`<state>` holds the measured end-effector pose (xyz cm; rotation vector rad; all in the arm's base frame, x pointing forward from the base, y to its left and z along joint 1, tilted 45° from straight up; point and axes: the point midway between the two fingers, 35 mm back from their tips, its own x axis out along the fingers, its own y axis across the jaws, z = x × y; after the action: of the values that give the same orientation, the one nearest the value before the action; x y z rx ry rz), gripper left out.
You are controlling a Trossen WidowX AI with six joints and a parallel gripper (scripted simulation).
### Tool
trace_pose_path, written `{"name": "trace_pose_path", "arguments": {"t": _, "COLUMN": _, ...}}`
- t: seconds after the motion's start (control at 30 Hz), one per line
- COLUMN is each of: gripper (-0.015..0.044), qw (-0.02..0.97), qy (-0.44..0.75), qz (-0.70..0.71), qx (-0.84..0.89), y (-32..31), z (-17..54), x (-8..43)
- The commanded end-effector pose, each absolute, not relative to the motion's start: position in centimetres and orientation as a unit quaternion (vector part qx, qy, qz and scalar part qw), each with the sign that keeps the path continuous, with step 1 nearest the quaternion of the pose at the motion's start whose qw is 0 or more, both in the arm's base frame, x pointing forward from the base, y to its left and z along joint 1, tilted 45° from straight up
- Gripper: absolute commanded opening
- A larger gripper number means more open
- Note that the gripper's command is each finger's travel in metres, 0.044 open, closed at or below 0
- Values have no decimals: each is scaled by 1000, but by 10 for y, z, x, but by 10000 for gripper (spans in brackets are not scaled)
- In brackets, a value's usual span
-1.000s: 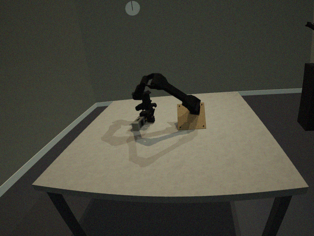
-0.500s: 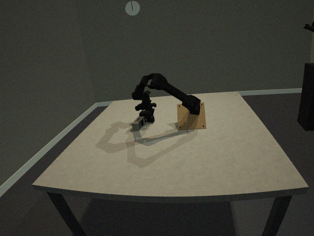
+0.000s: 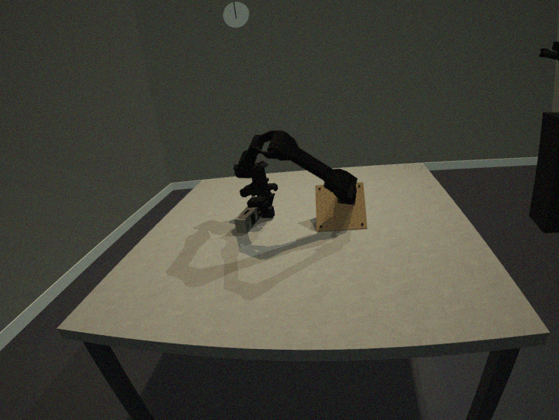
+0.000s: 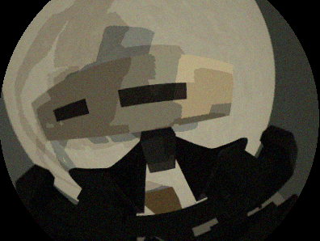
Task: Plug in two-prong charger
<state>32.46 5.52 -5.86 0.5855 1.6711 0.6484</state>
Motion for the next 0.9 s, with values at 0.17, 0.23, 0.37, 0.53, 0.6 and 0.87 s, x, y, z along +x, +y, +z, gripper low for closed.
{"name": "trace_pose_path", "arguments": {"t": 0.17, "gripper": 0, "qw": 588, "qy": 716, "qz": 279, "qx": 253, "y": 56, "z": -58, "x": 328}}
{"name": "trace_pose_path", "arguments": {"t": 0.23, "gripper": 0, "qw": 588, "qy": 716, "qz": 279, "qx": 253, "y": 56, "z": -58, "x": 329}}
{"name": "trace_pose_path", "arguments": {"t": 0.37, "gripper": 0, "qw": 588, "qy": 716, "qz": 279, "qx": 253, "y": 56, "z": -58, "x": 329}}
{"name": "trace_pose_path", "arguments": {"t": 0.53, "gripper": 0, "qw": 588, "qy": 716, "qz": 279, "qx": 253, "y": 56, "z": -58, "x": 330}}
{"name": "trace_pose_path", "arguments": {"t": 0.6, "gripper": 0, "qw": 588, "qy": 716, "qz": 279, "qx": 253, "y": 56, "z": -58, "x": 331}}
{"name": "trace_pose_path", "arguments": {"t": 0.87, "gripper": 0, "qw": 588, "qy": 716, "qz": 279, "qx": 253, "y": 56, "z": -58, "x": 332}}
